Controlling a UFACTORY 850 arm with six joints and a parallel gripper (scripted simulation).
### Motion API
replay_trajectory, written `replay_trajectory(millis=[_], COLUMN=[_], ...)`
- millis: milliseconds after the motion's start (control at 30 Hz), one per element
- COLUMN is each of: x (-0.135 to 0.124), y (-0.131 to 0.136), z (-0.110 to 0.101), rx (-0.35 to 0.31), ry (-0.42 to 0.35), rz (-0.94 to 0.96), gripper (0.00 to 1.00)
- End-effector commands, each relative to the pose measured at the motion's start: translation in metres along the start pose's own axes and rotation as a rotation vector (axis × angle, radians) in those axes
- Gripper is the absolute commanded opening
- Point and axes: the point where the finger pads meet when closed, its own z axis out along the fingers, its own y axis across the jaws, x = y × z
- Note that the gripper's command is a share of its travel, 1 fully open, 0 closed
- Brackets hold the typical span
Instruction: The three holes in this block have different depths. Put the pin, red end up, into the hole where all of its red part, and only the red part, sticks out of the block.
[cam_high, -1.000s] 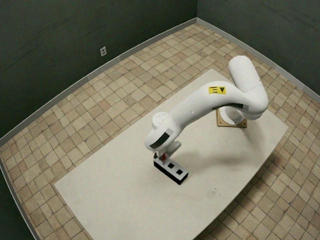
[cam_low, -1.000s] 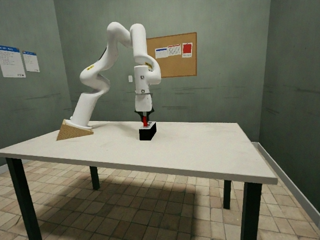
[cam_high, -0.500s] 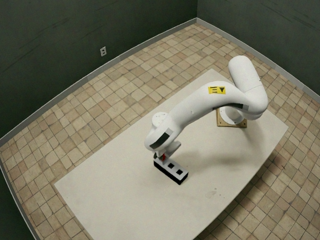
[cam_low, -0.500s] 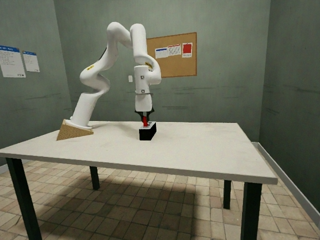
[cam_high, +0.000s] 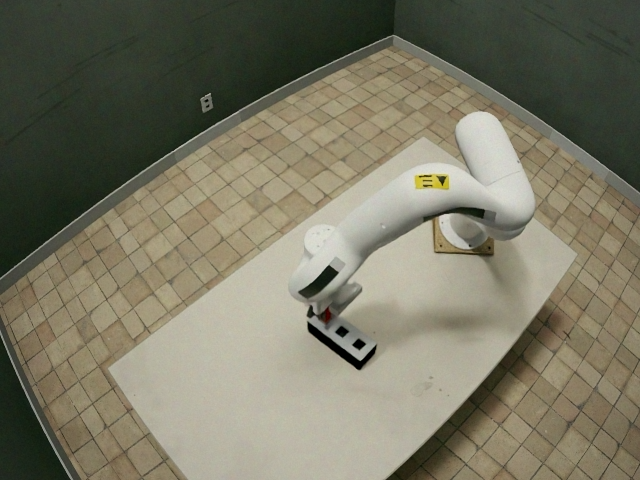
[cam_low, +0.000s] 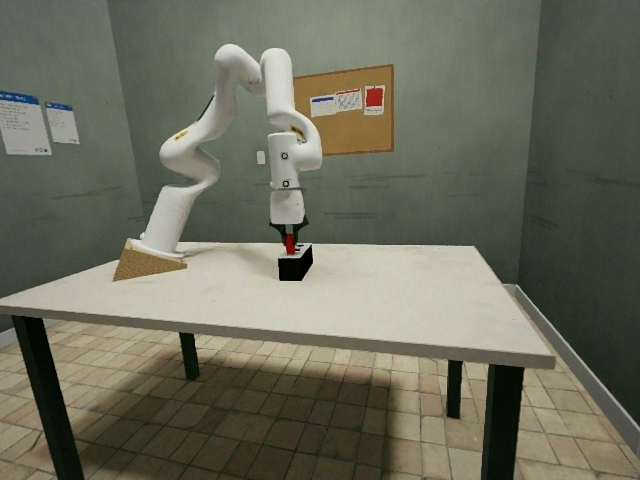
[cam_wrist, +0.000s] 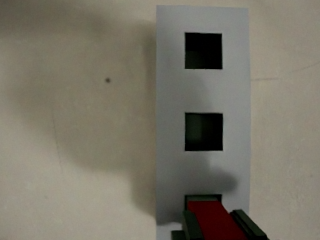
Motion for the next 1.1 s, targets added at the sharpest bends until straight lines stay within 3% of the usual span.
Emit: replay_trajectory(millis=[0, 1067], x=[-0.0003, -0.0004], y=[0.0008, 0.0007], z=[-0.0006, 0.0034], rx=[-0.002, -0.002], ry=[-0.001, -0.001], rz=[0.000, 0.000], gripper=[0.00, 0.00])
